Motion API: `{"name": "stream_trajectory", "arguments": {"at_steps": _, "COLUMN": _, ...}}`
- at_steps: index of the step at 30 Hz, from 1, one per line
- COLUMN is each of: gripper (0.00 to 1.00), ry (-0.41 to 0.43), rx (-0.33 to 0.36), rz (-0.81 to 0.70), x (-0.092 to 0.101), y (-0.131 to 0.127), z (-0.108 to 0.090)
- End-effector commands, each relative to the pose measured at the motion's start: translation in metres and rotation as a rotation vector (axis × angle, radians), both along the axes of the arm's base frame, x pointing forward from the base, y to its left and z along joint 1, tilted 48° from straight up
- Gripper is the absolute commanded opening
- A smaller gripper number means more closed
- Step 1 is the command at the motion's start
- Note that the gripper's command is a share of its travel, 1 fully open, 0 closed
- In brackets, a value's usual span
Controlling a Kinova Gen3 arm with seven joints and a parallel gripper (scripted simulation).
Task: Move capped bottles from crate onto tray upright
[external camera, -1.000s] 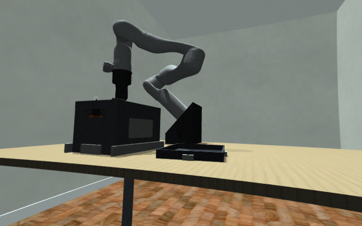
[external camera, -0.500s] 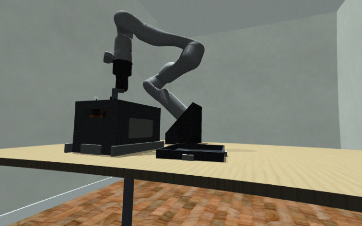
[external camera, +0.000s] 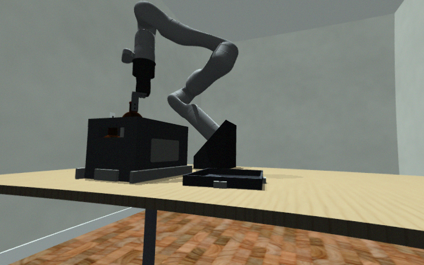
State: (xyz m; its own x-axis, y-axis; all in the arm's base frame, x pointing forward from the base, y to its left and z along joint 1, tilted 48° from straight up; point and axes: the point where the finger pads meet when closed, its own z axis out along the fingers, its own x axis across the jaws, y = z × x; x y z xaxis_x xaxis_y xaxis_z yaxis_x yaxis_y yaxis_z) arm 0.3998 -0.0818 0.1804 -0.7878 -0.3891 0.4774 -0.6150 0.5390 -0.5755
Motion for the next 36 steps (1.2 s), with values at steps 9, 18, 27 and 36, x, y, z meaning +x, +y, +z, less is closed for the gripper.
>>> {"name": "stream_trajectory", "arguments": {"at_steps": 9, "gripper": 0.00, "ry": -0.005, "rx": 0.006, "rz": -0.005, "x": 0.000, "y": 0.028, "z": 0.023}}
{"name": "stream_trajectory", "arguments": {"at_steps": 18, "gripper": 0.00, "ry": -0.001, "rx": 0.002, "rz": -0.001, "x": 0.001, "y": 0.039, "z": 0.034}}
{"name": "stream_trajectory", "arguments": {"at_steps": 27, "gripper": 0.00, "ry": -0.005, "rx": 0.006, "rz": -0.006, "x": 0.001, "y": 0.062, "z": 0.052}}
{"name": "stream_trajectory", "arguments": {"at_steps": 36, "gripper": 0.00, "ry": -0.002, "rx": 0.003, "rz": -0.001, "x": 0.002, "y": 0.064, "z": 0.055}}
